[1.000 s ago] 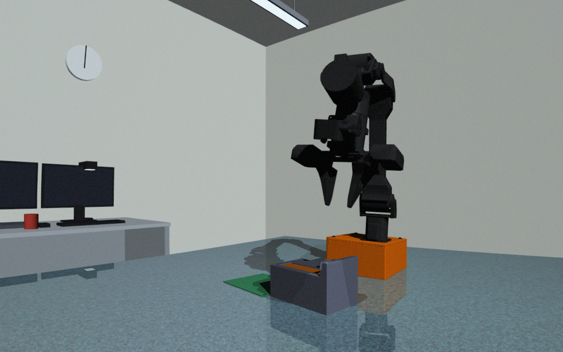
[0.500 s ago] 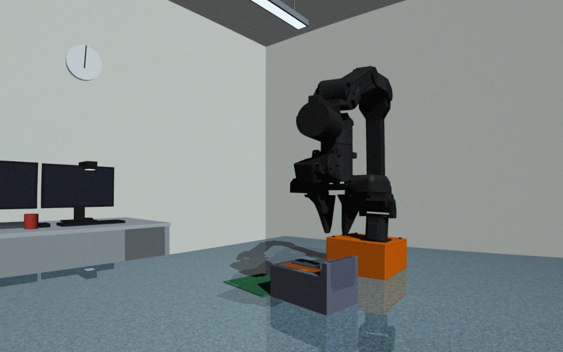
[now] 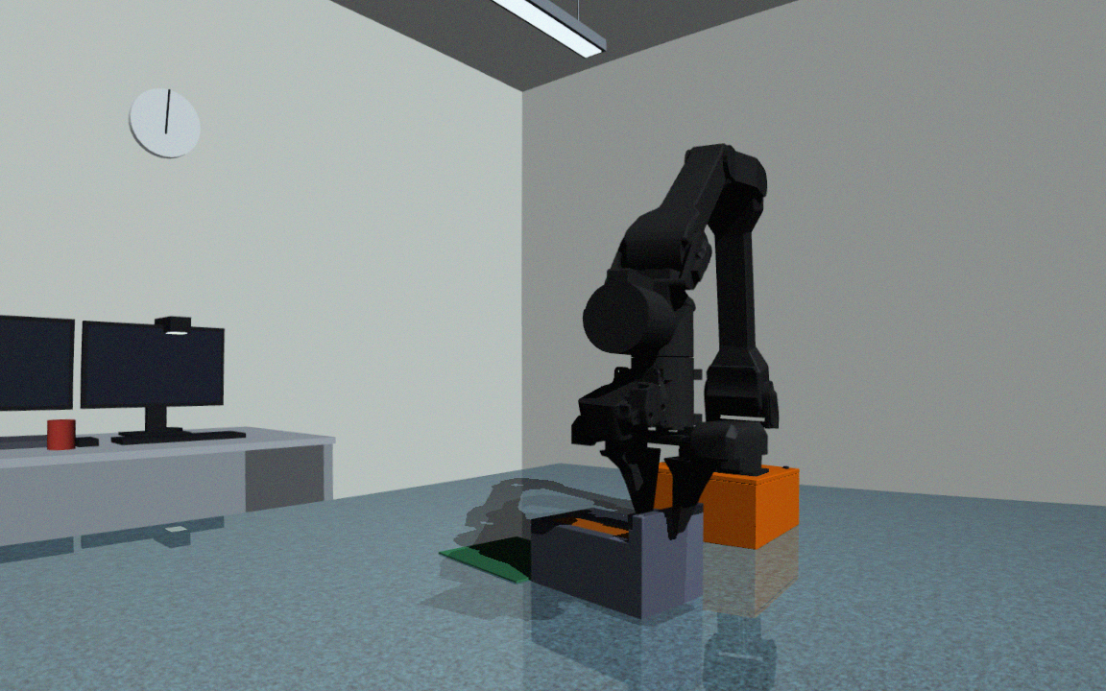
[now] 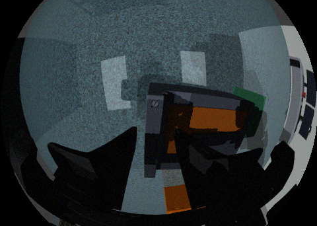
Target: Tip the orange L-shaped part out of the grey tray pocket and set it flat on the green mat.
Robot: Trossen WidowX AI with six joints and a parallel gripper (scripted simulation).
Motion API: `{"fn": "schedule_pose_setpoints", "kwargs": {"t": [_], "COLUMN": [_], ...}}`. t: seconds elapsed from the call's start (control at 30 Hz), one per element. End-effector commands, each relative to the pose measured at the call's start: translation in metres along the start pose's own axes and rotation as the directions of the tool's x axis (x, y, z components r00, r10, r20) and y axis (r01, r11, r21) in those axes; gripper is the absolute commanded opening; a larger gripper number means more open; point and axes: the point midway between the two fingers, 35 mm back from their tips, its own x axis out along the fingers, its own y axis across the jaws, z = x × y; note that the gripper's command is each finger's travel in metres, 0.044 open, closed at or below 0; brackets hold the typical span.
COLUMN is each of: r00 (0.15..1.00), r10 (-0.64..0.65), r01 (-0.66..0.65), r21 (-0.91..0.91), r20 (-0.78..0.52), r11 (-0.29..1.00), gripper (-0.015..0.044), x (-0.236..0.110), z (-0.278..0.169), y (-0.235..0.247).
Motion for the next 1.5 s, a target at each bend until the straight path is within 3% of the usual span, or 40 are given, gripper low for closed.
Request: {"fn": "schedule_pose_setpoints", "kwargs": {"t": [0.0,0.6,1.47], "r00": [1.000,1.000,1.000], "r10": [0.002,0.002,0.007], "r01": [-0.002,-0.002,-0.007], "r21": [0.003,0.003,-0.001], "r20": [-0.009,-0.009,-0.003], "r11": [1.000,1.000,1.000], "gripper": [0.0180,0.0180,0.0180], "x": [0.008,0.036,0.034], "z": [-0.002,-0.002,-0.001], "y": [0.000,0.000,0.002]}}
